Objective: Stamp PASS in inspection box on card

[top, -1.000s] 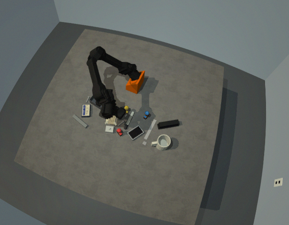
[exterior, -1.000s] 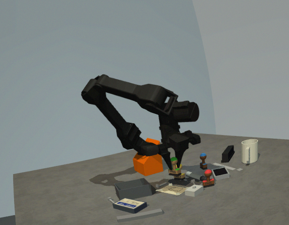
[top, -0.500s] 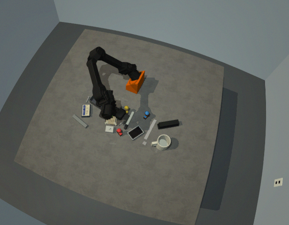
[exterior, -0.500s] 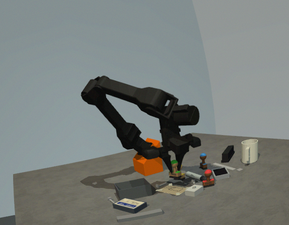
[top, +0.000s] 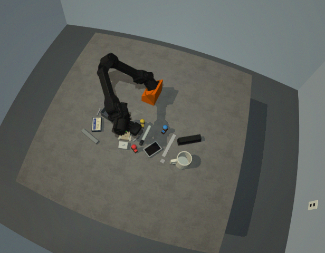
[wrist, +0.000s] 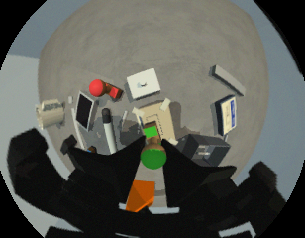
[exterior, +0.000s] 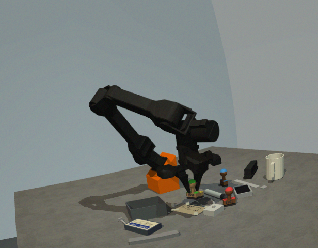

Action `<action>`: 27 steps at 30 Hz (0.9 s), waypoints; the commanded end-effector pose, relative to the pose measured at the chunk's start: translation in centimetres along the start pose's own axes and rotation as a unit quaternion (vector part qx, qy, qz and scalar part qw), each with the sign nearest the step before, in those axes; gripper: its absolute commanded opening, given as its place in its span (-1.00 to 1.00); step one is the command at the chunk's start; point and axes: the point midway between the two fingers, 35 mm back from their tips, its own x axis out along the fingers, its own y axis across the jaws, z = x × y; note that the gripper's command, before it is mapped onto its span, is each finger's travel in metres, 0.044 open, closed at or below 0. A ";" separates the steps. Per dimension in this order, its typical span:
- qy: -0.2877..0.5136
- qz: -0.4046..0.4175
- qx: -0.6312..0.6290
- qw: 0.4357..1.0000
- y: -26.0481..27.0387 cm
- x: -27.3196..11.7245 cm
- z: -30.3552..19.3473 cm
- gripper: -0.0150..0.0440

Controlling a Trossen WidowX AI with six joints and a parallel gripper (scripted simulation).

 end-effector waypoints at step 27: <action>-0.002 -0.003 -0.003 1.000 -0.2 2.1 -0.2 -0.49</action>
